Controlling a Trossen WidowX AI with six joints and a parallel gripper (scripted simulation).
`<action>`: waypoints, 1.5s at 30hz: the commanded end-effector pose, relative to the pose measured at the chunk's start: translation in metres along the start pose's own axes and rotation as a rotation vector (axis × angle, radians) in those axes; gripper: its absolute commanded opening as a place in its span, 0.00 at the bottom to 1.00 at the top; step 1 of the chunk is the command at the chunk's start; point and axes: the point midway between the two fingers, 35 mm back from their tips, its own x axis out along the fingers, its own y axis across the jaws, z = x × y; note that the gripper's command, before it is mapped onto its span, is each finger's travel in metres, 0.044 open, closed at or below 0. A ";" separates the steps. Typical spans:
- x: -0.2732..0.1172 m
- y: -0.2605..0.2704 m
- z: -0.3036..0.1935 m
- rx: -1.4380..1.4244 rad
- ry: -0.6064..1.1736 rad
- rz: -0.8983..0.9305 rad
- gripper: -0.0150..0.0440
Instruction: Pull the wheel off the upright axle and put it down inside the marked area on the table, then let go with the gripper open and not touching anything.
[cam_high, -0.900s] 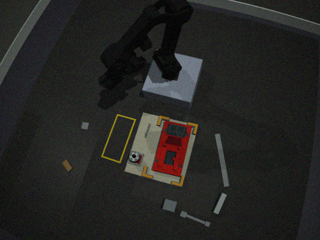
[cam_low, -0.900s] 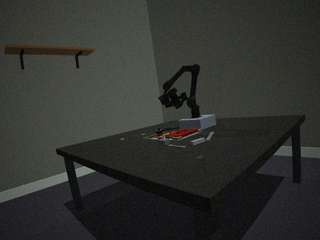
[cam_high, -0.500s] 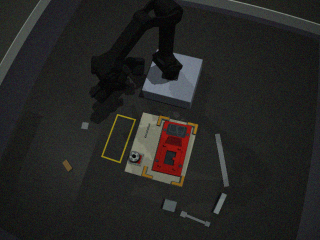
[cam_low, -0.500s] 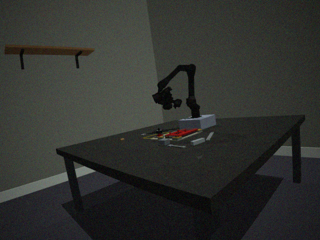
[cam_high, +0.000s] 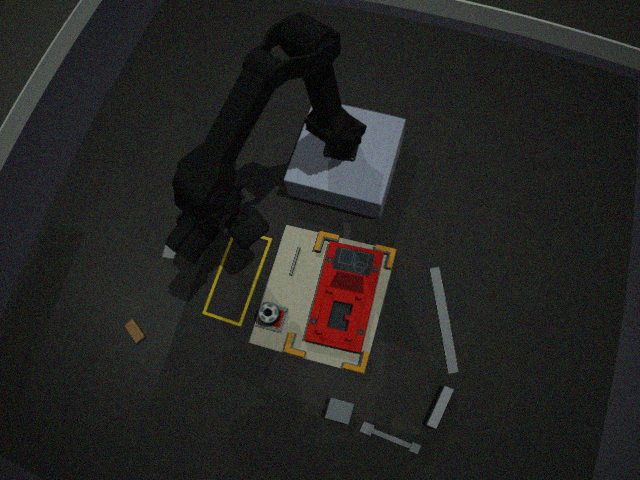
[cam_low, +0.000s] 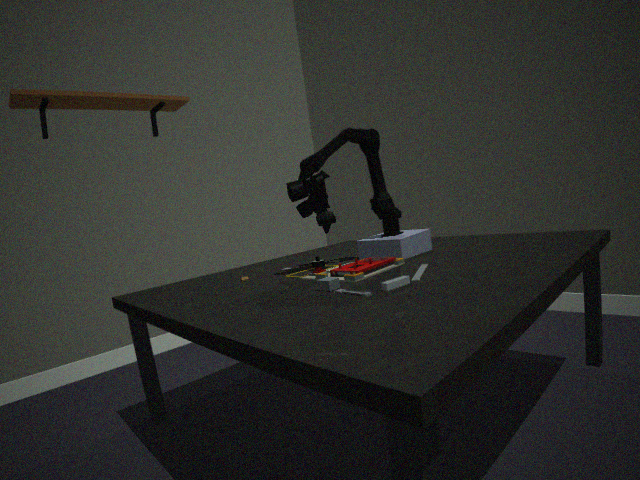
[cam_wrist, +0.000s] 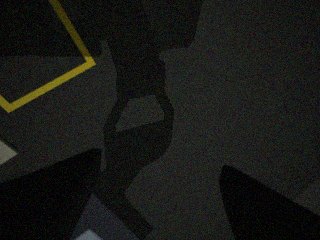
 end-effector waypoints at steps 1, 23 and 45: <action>-0.028 0.062 0.035 0.369 -0.041 0.200 0.76; -0.087 0.178 0.064 0.955 0.143 0.529 0.76; -0.018 0.205 0.068 0.954 0.147 0.510 0.73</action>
